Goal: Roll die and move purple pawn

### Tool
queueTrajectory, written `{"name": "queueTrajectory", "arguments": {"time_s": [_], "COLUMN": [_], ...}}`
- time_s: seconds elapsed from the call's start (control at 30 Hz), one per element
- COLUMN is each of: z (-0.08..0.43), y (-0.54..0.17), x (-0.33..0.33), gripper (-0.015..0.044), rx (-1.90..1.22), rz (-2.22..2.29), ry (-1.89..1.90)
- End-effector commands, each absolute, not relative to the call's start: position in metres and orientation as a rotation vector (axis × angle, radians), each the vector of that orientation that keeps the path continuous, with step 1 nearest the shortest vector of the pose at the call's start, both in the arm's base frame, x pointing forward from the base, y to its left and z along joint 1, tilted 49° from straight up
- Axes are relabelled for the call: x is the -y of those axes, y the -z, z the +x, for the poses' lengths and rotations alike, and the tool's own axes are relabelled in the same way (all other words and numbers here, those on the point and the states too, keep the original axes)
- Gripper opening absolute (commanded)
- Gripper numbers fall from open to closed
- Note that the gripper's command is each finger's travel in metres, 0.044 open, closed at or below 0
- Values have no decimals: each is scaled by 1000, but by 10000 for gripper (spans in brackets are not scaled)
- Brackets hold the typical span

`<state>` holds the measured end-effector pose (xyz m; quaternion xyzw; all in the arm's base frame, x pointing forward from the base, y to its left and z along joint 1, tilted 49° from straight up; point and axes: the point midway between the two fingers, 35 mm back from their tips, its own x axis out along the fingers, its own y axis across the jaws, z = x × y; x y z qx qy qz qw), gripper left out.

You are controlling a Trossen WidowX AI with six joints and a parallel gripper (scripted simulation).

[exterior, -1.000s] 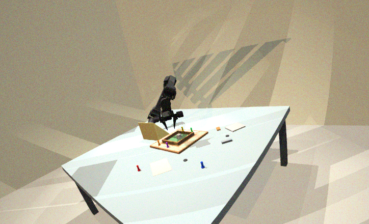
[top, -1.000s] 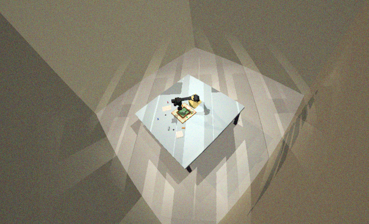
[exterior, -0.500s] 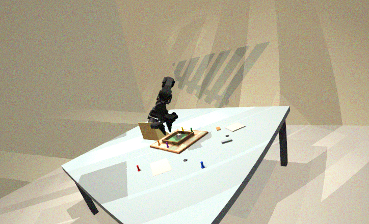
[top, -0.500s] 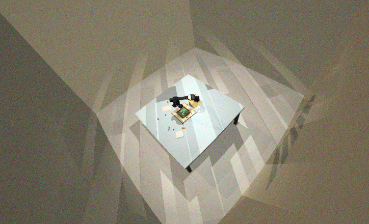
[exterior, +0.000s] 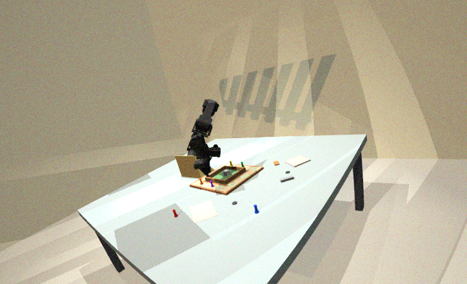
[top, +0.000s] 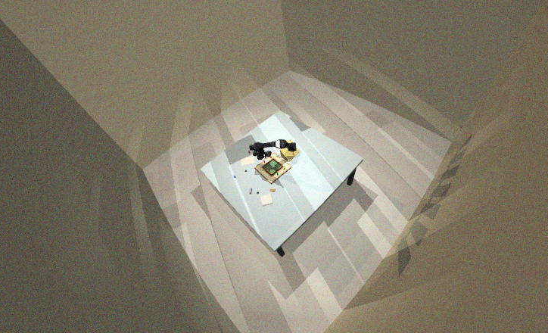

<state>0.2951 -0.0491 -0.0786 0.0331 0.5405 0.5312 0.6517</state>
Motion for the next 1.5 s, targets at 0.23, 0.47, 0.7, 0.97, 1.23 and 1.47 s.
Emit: {"name": "queueTrajectory", "arguments": {"time_s": [0.23, 0.47, 0.7, 0.97, 1.23, 1.47], "z": [297, 296, 295, 293, 291, 291], "y": [87, 93, 101, 109, 117, 117], "x": [43, 37, 28, 19, 9, 9], "gripper": [200, 200, 200, 200, 200, 69], "rx": [-1186, -1185, -1185, -1185, -1184, -1184], "rz": [38, 38, 38, 39, 40, 40], "ry": [-1232, -1232, -1232, -1232, -1233, -1233]}}
